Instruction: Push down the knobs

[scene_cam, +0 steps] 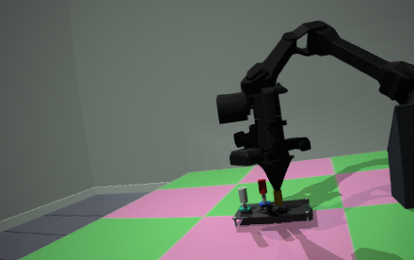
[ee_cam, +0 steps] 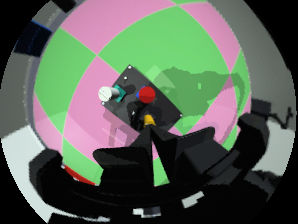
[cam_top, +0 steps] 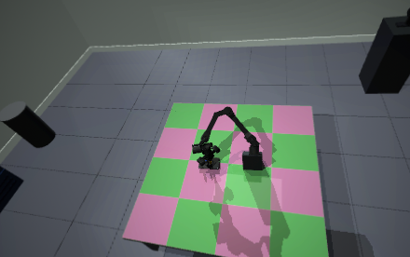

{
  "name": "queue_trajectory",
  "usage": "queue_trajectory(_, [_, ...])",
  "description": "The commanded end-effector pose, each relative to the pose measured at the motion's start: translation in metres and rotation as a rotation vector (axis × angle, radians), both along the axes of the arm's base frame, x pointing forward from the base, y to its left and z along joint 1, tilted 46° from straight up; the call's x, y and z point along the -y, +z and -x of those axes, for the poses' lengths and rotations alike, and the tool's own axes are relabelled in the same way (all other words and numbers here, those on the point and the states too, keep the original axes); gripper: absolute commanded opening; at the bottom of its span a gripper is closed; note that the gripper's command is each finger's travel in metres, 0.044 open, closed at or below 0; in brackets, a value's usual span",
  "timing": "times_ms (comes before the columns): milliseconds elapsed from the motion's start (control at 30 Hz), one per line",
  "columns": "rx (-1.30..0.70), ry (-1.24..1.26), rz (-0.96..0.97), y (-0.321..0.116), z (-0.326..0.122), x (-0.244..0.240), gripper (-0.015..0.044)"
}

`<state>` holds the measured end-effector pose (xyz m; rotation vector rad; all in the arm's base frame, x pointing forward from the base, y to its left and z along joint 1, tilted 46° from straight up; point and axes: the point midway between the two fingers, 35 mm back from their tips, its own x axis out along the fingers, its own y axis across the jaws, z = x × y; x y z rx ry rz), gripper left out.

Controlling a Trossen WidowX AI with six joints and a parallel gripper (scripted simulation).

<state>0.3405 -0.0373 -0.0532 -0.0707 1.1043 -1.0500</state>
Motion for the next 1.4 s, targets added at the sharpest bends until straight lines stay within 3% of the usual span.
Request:
queue_trajectory(0, [0.007, -0.023, 0.0, -0.006, -0.001, 0.01, 0.0])
queue_trajectory(1367, [0.007, -0.023, -0.001, 0.008, -0.001, -0.005, 0.0])
